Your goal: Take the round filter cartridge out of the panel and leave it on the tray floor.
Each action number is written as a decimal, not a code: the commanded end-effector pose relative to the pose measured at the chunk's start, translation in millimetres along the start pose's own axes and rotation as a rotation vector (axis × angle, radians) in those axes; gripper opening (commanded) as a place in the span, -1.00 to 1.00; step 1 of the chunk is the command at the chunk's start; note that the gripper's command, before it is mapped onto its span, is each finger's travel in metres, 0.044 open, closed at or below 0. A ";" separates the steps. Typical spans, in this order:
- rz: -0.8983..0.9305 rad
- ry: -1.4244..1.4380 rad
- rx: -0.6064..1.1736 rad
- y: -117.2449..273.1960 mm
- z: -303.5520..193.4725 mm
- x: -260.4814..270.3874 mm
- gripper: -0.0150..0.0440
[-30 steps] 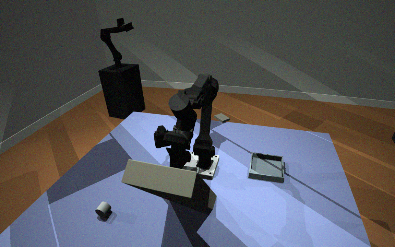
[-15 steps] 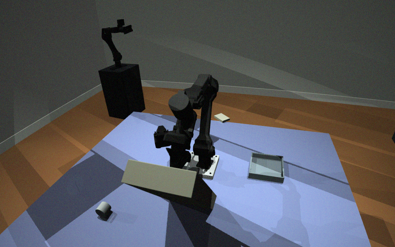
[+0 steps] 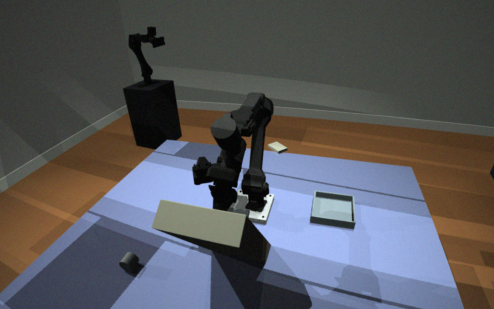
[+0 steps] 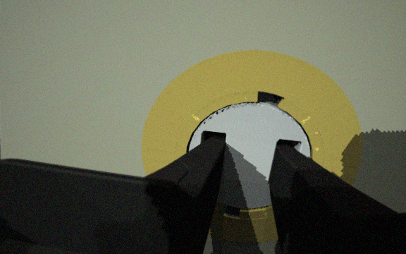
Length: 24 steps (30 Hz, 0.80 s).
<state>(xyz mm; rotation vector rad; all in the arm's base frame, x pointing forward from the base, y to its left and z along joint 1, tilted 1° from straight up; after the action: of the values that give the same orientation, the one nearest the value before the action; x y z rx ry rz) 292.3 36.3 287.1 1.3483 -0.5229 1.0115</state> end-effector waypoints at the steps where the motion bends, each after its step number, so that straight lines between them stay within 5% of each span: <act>1: 0.003 0.107 0.001 -5.7 -0.1 1.2 -0.49; 24: 0.004 0.903 0.000 -8.9 -0.1 1.5 -0.49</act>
<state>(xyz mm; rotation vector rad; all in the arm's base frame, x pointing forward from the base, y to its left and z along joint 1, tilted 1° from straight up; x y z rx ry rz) 293.4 36.4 286.4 0.8413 0.0741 1.4315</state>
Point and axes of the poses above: the point midway between the two fingers, 35 mm back from their tips, its own y axis back along the fingers, its own x axis across the jaws, z = x × y, the point moved 3 cm from there along y, back along the fingers
